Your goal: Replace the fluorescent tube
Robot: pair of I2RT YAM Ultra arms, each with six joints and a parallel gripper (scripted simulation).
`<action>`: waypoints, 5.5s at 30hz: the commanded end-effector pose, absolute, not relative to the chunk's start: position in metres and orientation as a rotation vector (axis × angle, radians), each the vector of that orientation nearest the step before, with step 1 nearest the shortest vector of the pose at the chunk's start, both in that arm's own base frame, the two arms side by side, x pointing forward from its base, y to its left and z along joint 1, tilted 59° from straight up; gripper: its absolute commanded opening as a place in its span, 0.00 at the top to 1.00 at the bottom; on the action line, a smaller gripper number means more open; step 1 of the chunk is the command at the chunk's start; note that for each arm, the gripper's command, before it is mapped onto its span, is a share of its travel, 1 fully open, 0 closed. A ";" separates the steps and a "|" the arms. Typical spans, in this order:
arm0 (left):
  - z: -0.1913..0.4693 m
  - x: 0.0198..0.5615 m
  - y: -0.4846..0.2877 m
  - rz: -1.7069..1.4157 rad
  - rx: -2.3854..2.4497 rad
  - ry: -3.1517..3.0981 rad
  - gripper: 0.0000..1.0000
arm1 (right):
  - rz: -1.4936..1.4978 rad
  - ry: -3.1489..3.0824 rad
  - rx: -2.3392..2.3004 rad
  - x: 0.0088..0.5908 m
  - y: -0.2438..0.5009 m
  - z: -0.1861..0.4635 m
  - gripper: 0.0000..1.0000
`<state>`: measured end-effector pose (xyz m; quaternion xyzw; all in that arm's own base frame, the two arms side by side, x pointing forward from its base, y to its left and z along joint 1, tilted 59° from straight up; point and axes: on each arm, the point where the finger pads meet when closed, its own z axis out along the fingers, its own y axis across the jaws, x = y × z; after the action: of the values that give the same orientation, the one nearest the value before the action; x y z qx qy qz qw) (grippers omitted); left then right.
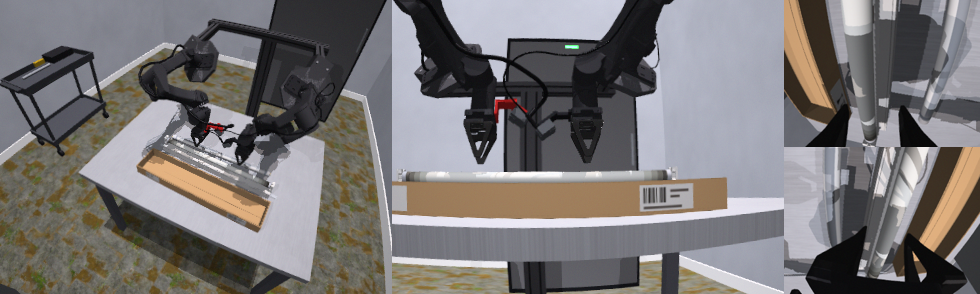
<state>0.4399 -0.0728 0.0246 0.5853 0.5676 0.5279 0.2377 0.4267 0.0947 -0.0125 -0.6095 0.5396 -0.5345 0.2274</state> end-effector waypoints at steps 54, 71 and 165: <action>0.233 0.475 -0.052 0.562 0.593 1.750 0.51 | -0.573 1.770 -0.636 0.482 0.065 0.206 0.51; 0.383 0.401 -0.016 -0.009 0.074 1.648 0.51 | -0.003 1.690 -0.076 0.406 0.019 0.364 0.51; 0.045 0.480 -0.088 1.132 1.789 1.891 0.51 | 0.164 1.670 1.746 0.447 0.011 0.050 0.51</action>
<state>0.4668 -0.0671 0.0369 0.6126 0.6725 0.3974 0.1209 0.4316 0.0071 0.0521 -0.6808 -0.6457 -0.0451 -0.3428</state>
